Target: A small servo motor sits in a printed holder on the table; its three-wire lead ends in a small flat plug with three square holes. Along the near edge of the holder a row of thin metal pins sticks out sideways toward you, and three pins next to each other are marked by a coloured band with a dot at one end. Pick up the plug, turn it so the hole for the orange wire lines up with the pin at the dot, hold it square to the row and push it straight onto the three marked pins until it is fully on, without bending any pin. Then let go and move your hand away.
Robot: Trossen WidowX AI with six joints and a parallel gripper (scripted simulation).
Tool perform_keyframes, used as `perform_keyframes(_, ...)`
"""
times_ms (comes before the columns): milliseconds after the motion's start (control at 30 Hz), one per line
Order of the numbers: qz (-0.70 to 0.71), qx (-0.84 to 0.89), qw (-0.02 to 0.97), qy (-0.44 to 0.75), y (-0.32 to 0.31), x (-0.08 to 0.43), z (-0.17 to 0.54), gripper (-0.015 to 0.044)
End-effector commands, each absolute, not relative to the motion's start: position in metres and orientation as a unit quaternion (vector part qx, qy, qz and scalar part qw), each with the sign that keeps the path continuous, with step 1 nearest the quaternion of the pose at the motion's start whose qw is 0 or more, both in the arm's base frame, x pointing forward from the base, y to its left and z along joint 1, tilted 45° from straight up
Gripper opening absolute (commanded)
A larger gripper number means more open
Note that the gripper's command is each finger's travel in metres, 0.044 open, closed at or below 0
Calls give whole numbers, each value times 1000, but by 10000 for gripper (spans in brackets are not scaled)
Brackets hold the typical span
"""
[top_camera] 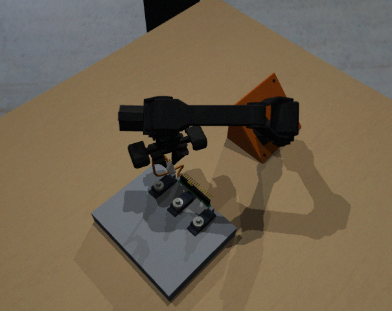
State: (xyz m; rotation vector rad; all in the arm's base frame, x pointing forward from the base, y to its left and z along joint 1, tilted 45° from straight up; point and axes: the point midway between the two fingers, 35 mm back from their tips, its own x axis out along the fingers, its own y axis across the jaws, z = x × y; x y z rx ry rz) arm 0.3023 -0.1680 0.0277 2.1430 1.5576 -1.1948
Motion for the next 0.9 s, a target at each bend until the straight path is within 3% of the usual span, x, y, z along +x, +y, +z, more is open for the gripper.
perform_keyframes(0, -446, 736, 67, 505, -161, 290, 30, 0)
perform_keyframes(867, -622, 690, -261, 264, -109, 213, 44, 0)
